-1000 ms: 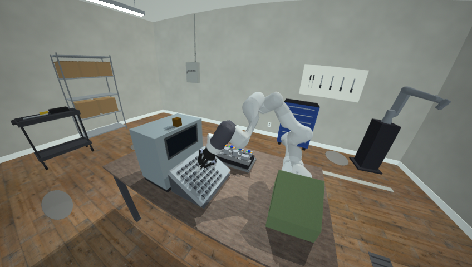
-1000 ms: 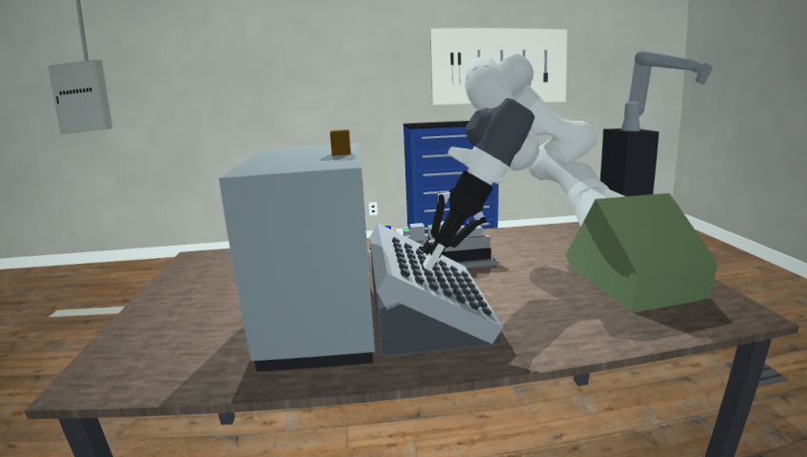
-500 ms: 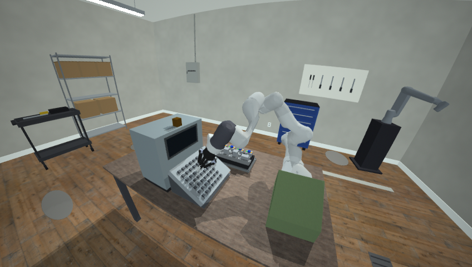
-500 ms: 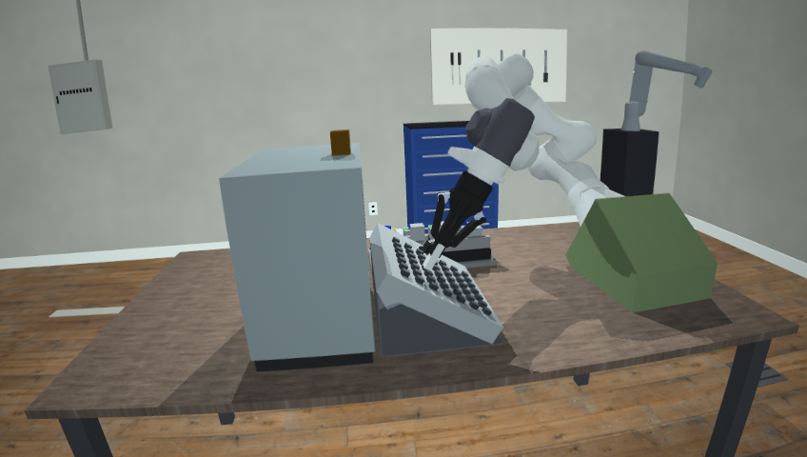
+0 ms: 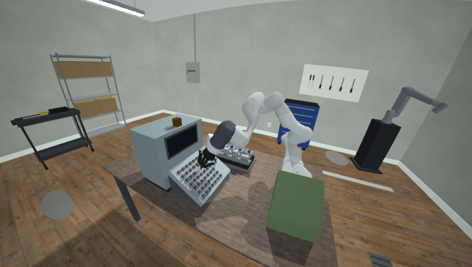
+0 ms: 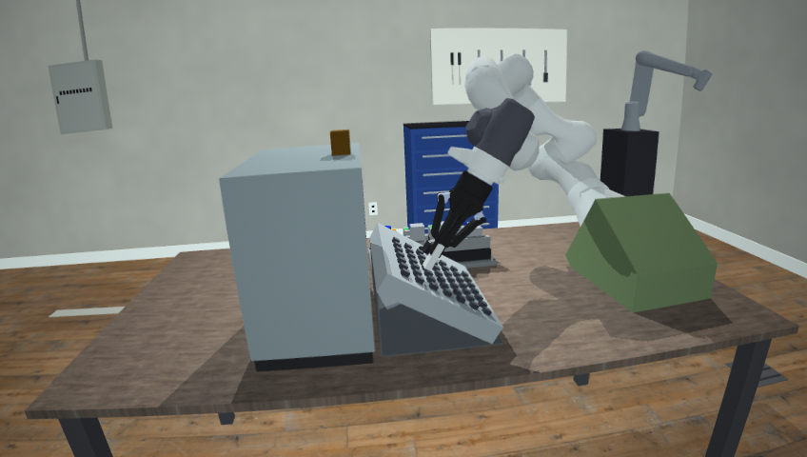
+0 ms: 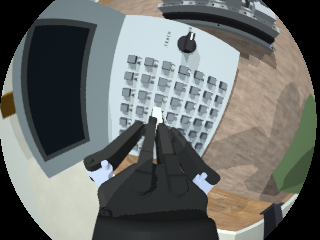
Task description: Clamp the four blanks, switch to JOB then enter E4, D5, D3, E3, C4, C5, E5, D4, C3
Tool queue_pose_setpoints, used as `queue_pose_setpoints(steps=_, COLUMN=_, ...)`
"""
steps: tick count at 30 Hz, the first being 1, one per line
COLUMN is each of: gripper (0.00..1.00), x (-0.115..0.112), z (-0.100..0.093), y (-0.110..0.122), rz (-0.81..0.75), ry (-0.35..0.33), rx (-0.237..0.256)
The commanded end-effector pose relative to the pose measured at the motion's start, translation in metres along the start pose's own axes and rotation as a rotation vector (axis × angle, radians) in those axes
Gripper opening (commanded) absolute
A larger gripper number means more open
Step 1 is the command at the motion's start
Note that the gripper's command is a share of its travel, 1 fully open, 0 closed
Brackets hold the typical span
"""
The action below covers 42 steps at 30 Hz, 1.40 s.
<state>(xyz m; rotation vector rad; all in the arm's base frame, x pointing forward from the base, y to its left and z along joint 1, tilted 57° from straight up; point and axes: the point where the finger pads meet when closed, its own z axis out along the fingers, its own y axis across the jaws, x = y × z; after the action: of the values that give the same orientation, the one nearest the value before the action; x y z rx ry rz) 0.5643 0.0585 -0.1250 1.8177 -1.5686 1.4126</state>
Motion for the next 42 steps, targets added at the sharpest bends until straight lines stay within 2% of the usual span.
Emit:
queue_pose_setpoints(steps=1, gripper=0.0, x=0.0, z=-0.002, y=-0.001, rz=-0.001, ry=-0.002, rx=0.002)
queue_pose_setpoints(steps=22, gripper=0.0, x=0.0, z=-0.032, y=-0.001, rz=-0.001, ry=-0.002, rx=0.002)
queue_pose_setpoints(steps=42, gripper=0.0, x=0.0, z=-0.035, y=-0.001, rz=-0.001, ry=-0.002, rx=0.002)
